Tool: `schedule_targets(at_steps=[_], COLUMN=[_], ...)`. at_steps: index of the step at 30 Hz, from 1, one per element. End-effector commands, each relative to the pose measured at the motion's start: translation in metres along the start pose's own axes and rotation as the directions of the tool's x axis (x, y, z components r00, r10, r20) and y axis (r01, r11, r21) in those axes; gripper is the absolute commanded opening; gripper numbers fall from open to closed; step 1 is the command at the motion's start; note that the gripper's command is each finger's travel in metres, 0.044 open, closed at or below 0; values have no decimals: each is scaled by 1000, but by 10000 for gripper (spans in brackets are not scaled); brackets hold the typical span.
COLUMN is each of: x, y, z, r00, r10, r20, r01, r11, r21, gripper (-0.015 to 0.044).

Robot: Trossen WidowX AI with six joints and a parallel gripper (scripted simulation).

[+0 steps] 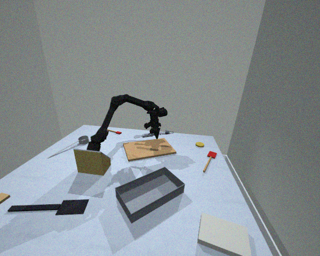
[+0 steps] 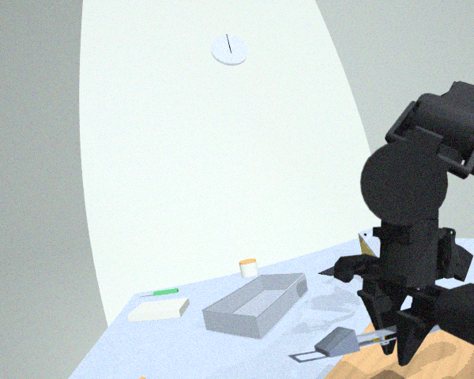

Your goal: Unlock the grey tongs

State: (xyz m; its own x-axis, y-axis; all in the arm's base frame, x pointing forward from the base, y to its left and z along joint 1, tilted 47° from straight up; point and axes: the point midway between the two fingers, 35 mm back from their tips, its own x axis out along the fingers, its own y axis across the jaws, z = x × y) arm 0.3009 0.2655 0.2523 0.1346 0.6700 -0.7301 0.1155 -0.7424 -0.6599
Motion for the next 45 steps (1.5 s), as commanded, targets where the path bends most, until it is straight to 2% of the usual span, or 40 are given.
schedule_targets(at_steps=[1, 8, 16, 30, 35, 45], x=[-11, -29, -54, -109, -124, -125], y=[-1, -1, -1, 4, 7, 8], z=[-1, -3, -5, 1, 5, 5], r00=[993, 952, 863, 606, 529, 527], r10=[28, 54, 55, 22, 15, 15], r20=[-118, -301, -503, -795, -848, -850], r01=[-30, -63, -63, 43, 90, 91], r11=[999, 998, 998, 997, 993, 993], r21=[-18, -22, 0, 61, 74, 74], gripper=[-150, -150, -150, -150, -150, -150])
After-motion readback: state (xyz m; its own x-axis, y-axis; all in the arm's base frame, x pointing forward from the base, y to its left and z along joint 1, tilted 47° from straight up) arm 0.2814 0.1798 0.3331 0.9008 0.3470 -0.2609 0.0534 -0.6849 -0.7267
